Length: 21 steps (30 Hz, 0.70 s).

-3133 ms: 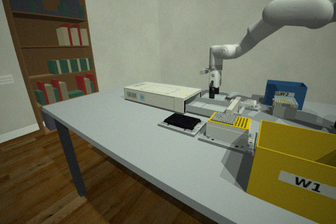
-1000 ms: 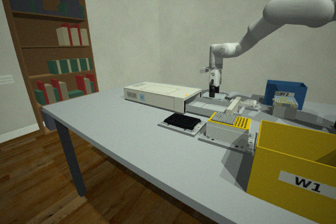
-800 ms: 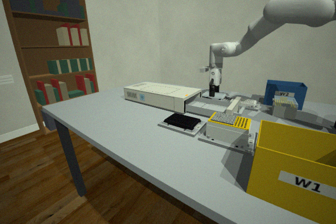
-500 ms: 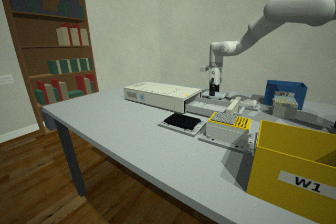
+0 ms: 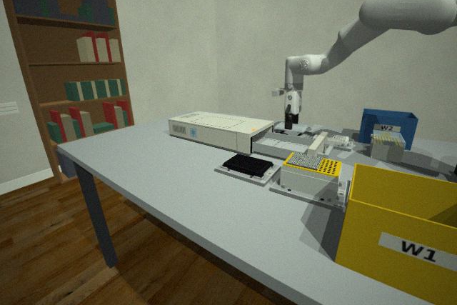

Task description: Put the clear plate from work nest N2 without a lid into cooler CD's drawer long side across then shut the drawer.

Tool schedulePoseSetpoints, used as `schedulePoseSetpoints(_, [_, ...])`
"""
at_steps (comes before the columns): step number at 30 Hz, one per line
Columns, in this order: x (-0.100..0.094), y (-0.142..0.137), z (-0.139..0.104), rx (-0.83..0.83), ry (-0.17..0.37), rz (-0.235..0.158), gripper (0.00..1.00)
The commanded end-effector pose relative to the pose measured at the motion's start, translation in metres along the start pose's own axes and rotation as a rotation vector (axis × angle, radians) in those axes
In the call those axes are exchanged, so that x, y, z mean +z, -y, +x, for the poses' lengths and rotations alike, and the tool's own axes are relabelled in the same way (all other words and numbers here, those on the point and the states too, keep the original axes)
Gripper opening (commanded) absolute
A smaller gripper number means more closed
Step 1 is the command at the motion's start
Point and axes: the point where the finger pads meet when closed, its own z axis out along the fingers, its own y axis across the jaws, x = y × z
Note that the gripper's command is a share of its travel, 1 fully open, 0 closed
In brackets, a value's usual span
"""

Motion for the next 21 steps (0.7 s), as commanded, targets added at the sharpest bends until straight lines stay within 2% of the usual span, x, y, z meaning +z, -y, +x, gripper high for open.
schedulePoseSetpoints(1, [-0.007,-0.001,0.001,0.0,-0.01,0.014,0.0])
schedulePoseSetpoints(21, [-0.038,-0.001,0.001,0.0,-0.01,0.014,0.0])
